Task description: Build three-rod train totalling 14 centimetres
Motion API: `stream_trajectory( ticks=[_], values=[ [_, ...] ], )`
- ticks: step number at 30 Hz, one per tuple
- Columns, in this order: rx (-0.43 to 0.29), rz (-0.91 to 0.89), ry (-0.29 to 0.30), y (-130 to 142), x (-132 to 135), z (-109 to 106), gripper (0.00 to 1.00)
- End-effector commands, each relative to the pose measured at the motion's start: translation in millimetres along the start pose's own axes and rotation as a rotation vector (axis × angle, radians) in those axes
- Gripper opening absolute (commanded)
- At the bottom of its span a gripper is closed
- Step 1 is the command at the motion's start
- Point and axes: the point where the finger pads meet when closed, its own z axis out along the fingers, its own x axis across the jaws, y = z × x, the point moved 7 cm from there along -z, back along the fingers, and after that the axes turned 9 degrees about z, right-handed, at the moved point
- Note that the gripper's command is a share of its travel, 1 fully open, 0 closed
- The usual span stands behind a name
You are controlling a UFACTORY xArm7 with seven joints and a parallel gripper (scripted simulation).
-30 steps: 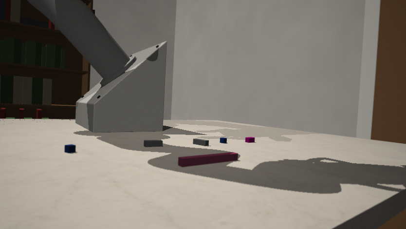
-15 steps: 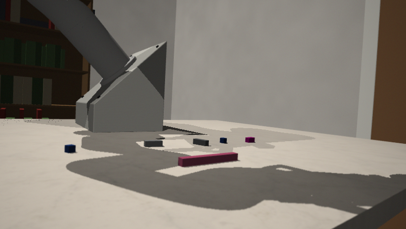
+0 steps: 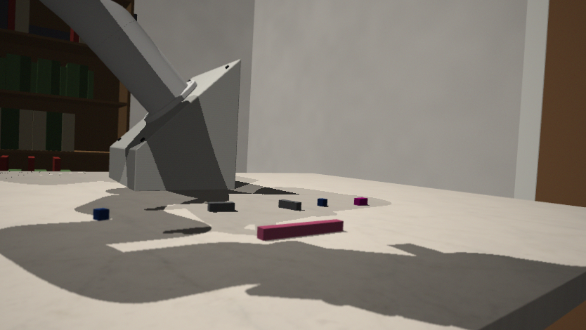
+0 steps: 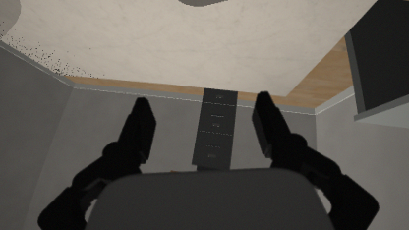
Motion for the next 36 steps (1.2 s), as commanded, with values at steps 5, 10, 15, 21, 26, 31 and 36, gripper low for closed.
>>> stream_trajectory(
  ticks=[5,10,15,21,26,31,36],
  values=[
    [0.124,-0.228,0.071,12,-9,63,1.0],
    [0.164,-0.311,0.097,13,-18,83,1.0],
    [0.223,-0.432,0.139,13,-36,109,1.0],
    [0.294,-0.57,0.198,10,-62,133,1.0],
    [0.346,-0.663,0.246,6,-84,146,1.0],
    [0.394,-0.746,0.296,0,-105,155,1.0],
    [0.413,-0.778,0.317,-2,-114,157,1.0]
  ],
)
